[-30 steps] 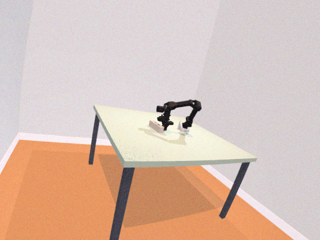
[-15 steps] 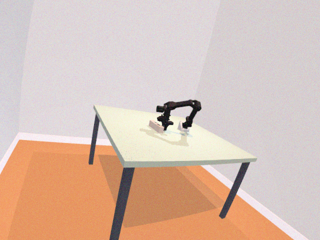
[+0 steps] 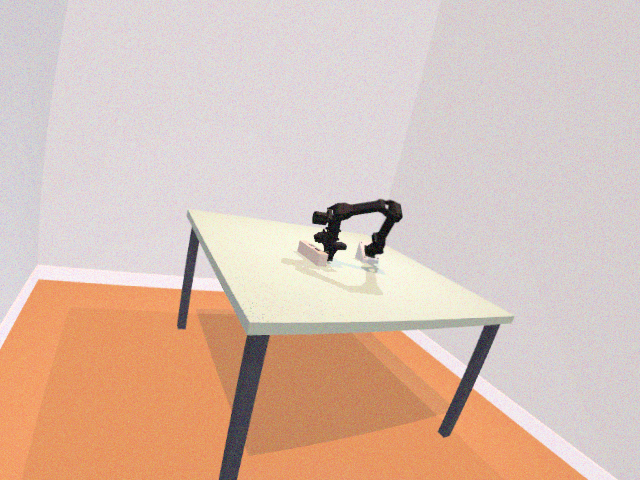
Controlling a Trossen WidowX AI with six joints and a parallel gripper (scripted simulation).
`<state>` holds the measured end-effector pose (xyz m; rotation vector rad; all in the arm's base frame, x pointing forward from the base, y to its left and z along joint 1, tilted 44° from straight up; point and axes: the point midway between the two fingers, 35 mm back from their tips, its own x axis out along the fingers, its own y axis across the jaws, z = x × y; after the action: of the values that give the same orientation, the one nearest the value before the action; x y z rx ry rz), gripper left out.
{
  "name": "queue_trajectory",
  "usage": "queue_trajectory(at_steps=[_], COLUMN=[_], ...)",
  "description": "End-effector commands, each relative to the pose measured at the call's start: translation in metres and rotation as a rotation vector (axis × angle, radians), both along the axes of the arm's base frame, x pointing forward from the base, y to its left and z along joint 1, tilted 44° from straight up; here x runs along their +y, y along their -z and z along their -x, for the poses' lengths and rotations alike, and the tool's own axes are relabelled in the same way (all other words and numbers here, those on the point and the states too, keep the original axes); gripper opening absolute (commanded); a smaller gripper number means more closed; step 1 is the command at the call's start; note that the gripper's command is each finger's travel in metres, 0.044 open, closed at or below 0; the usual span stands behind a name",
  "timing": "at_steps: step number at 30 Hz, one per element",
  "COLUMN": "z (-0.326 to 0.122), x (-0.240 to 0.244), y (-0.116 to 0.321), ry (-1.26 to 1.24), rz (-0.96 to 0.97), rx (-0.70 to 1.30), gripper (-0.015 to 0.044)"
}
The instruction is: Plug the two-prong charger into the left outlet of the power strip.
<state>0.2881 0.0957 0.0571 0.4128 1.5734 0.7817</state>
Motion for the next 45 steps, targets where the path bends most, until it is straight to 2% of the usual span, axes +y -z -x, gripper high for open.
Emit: queue_trajectory(at_steps=[1,45], z=[-0.0017,-0.0059], x=[0.0008,0.0016], y=[-0.0013,-0.0016], ry=[0.004,0.004], rz=[-0.005,-0.005], rx=[0.000,0.000], gripper=[0.0000,0.0000])
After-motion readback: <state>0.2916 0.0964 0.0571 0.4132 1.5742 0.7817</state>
